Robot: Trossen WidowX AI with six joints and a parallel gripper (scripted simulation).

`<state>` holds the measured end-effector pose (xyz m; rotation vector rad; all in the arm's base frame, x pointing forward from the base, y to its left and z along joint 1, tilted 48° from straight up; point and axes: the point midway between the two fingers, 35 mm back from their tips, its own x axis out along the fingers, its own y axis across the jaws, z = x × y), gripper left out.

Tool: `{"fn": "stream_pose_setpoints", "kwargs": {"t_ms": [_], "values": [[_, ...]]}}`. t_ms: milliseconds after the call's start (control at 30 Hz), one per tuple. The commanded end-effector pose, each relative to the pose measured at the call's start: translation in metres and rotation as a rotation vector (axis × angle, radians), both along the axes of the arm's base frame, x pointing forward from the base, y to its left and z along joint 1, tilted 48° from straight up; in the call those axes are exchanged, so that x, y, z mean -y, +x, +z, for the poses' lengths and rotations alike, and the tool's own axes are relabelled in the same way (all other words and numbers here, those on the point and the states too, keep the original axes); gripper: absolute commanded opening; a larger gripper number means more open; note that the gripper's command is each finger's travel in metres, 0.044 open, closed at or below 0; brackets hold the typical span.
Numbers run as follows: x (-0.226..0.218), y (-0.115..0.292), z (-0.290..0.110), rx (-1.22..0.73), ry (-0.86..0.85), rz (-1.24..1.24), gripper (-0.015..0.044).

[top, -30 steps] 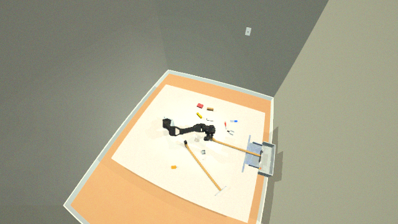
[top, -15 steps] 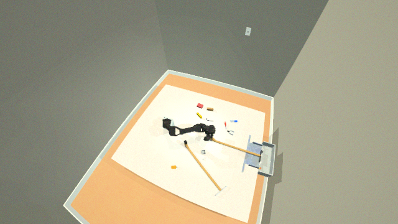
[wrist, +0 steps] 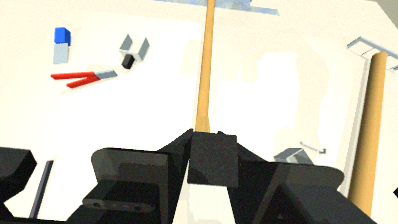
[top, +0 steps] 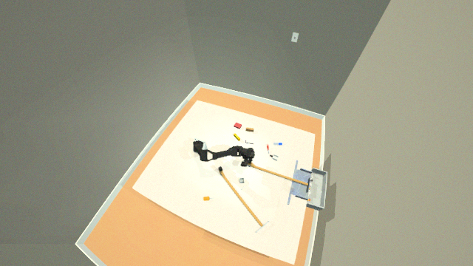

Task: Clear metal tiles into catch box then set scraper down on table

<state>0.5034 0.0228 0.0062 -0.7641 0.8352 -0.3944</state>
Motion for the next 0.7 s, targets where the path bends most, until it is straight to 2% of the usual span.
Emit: {"fn": "stream_pose_setpoints", "kwargs": {"t_ms": [0,667], "values": [[-0.006,-0.008,0.003,0.004,-0.002,0.006,0.0],[-0.011,-0.037,0.002,0.002,0.001,0.007,0.0]]}}
